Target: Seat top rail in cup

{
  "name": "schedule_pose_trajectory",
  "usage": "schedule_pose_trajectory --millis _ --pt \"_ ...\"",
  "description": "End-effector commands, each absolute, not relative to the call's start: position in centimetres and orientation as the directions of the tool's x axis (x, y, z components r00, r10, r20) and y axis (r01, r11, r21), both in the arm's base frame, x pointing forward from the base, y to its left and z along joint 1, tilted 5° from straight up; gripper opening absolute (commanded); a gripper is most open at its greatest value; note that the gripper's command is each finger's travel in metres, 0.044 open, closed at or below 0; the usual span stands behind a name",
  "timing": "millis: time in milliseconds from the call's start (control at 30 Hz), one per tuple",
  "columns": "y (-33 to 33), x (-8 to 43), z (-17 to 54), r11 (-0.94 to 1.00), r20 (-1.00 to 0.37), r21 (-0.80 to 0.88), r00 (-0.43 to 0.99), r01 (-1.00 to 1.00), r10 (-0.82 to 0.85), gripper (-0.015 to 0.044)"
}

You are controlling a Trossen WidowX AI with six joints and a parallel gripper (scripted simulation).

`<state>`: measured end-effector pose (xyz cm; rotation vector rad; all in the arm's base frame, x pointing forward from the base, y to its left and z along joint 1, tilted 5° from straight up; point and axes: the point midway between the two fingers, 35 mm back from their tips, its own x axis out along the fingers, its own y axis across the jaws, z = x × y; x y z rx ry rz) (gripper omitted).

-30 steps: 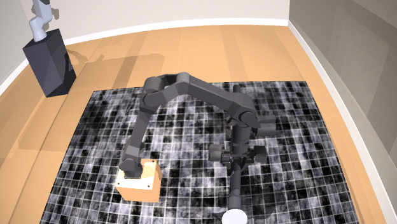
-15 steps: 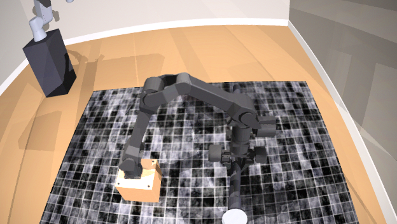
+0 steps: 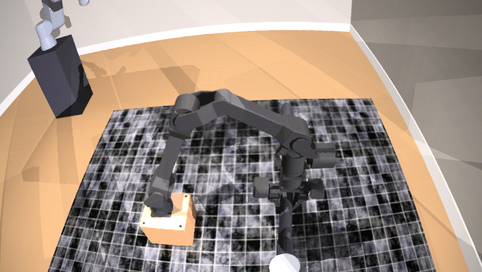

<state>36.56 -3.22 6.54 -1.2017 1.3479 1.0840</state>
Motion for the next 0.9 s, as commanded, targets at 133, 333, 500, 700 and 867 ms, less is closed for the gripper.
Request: schedule_pose_trajectory --millis 133,333,500,700,867 --pt "-5.4 36.1 7.4 0.123 -0.99 0.001 -0.019 -0.992 -0.142 0.0" --pt "-5.9 36.1 7.4 0.123 -0.99 0.001 -0.019 -0.992 -0.143 0.0" --pt "-6.3 36.1 7.3 0.123 -0.99 0.001 -0.019 -0.992 -0.143 0.0" --pt "-6.8 36.2 7.2 0.123 -0.989 0.001 -0.019 -0.992 -0.144 0.0" --pt "-6.3 36.1 6.9 0.125 -0.991 0.013 -0.029 -0.992 -0.131 0.0"
